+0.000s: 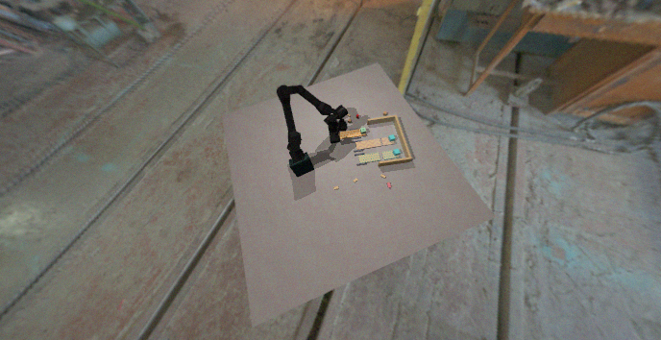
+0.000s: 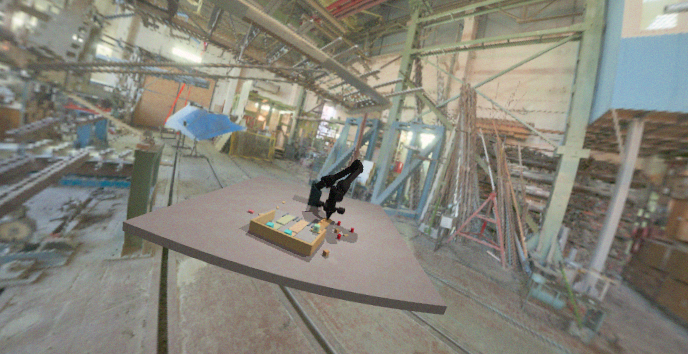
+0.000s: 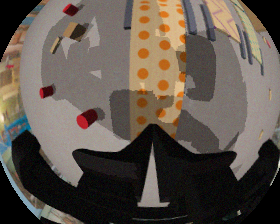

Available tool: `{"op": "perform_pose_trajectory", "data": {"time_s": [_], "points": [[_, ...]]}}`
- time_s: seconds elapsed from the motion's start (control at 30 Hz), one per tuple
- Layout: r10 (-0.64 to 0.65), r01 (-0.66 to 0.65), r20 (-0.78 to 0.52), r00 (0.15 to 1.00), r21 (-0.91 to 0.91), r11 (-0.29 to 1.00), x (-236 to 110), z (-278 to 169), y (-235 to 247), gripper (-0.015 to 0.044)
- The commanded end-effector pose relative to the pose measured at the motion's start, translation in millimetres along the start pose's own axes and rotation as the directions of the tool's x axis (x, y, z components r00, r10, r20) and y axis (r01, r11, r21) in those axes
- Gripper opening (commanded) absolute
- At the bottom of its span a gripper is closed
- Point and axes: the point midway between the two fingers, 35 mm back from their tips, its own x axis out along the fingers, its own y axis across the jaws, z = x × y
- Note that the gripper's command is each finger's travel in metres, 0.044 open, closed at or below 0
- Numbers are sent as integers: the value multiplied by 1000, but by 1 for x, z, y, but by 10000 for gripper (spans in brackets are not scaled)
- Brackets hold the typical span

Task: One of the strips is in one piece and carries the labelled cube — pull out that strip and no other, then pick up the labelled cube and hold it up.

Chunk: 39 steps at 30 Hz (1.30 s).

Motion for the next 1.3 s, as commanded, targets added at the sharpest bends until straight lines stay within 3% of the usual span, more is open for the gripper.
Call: {"op": "perform_pose_trajectory", "data": {"time_s": [0.0, 0.13, 0.3, 0.47, 0.63, 1.03, 1.27], "points": [[-8, 8, -19, 1000, 2, 1000, 4, -13, -1, 0], [-8, 8, -19, 1000, 2, 1000, 4, -15, -2, 0], [-10, 10, -16, 1000, 1, 1000, -38, -5, 1, 0], [-10, 10, -17, 1000, 1, 1000, -41, -5, 1, 0], [-10, 8, -16, 1000, -87, 996, -39, 18, -1, 131], [-10, 9, -14, 1000, -90, 996, -40, 56, -4, 440], [-10, 9, -13, 1000, -91, 996, -41, 78, -5, 440]]}}
